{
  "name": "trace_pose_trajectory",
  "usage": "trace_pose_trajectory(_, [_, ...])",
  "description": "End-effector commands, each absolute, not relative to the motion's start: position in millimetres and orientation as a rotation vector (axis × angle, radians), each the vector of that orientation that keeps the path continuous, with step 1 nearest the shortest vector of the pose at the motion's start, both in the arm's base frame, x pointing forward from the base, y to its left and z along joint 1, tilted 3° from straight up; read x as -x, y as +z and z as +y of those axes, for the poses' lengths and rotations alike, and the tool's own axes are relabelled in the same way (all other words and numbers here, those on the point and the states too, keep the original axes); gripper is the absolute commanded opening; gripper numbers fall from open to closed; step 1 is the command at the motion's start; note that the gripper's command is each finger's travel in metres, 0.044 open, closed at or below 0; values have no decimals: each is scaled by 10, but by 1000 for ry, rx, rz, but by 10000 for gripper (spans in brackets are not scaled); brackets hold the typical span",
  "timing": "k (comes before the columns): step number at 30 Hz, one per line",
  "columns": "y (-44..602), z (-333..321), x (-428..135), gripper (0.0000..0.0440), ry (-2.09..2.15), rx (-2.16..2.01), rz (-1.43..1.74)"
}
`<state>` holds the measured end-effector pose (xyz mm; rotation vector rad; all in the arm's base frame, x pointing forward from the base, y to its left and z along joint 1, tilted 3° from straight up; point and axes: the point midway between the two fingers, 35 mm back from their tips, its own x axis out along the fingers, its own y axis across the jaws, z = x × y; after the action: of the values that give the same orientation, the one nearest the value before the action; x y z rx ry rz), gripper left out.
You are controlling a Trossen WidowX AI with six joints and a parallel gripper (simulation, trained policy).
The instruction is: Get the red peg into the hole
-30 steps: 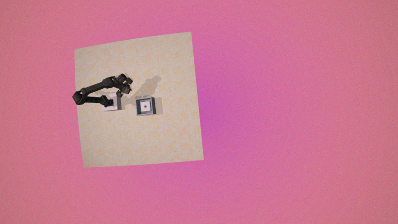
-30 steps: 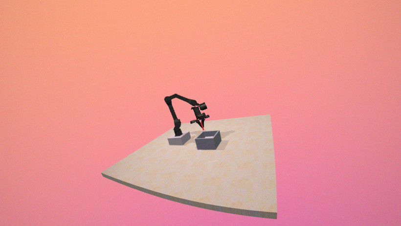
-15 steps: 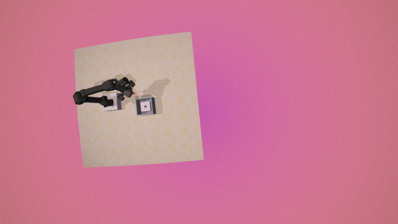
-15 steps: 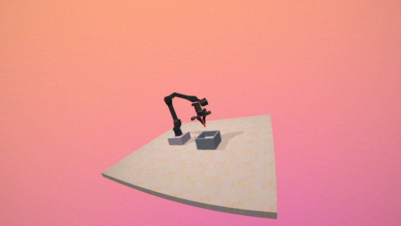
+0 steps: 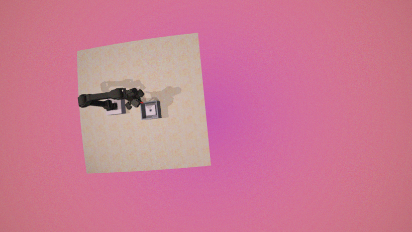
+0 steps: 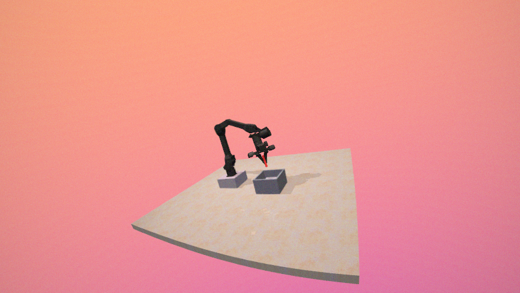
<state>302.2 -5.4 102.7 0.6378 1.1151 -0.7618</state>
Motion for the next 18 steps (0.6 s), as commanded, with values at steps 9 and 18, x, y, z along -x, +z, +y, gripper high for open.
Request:
trace_pose_trajectory(9, [929, -456, -3262, 3, -813, -692, 1086])
trace_pose_trajectory(18, [775, -667, -3385, 9, -837, -730, 1103])
